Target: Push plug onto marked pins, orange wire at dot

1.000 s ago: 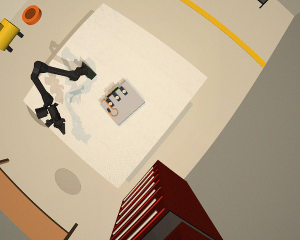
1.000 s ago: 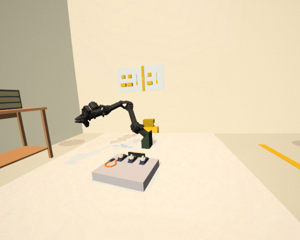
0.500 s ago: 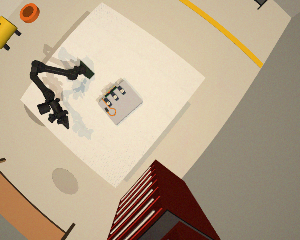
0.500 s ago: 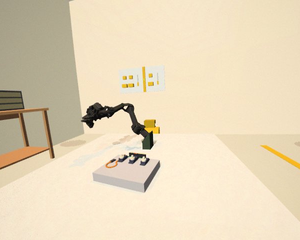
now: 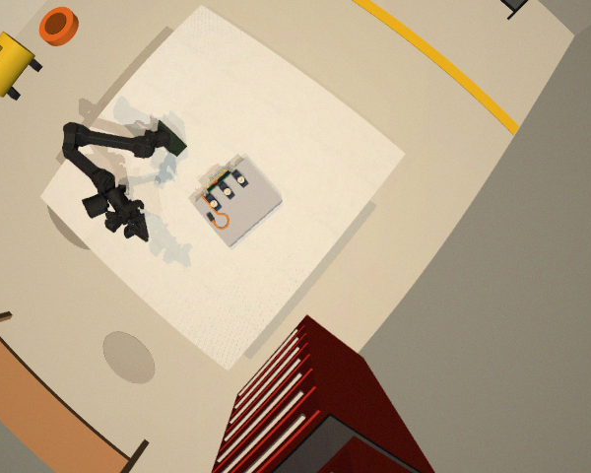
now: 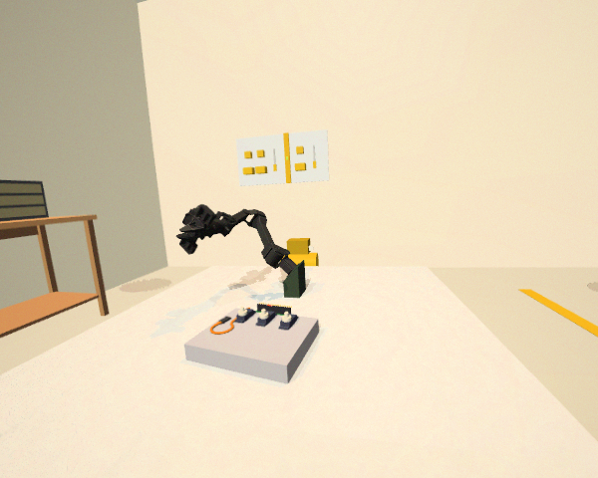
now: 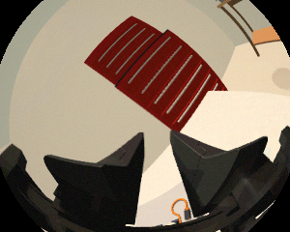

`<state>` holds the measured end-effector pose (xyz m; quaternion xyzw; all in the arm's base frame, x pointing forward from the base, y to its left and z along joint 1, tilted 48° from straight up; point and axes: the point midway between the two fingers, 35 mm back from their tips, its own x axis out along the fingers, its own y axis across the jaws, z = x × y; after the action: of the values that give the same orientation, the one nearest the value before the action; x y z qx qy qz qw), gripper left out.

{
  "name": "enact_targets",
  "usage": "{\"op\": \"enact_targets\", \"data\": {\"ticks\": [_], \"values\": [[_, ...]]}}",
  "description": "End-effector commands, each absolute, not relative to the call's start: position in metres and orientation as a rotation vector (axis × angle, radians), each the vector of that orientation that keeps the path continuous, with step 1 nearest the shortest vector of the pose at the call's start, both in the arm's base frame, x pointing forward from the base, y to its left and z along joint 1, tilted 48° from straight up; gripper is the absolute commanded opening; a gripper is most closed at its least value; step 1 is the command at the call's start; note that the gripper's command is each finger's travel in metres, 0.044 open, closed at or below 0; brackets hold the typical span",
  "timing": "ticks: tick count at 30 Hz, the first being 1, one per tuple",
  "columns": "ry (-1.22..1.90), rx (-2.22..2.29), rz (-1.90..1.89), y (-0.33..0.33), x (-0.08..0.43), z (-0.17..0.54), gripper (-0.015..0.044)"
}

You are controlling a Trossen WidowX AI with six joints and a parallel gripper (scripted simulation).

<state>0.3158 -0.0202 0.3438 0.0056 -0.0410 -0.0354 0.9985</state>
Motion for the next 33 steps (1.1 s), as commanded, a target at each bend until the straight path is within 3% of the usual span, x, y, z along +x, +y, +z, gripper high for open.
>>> {"op": "enact_targets", "data": {"ticks": [1,33], "values": [[-0.057,-0.009,-0.017,-0.004,0.316,0.329,0.0115],[0.422,-0.712,-0.049,-0.023,0.368,0.262,0.0115]]}}
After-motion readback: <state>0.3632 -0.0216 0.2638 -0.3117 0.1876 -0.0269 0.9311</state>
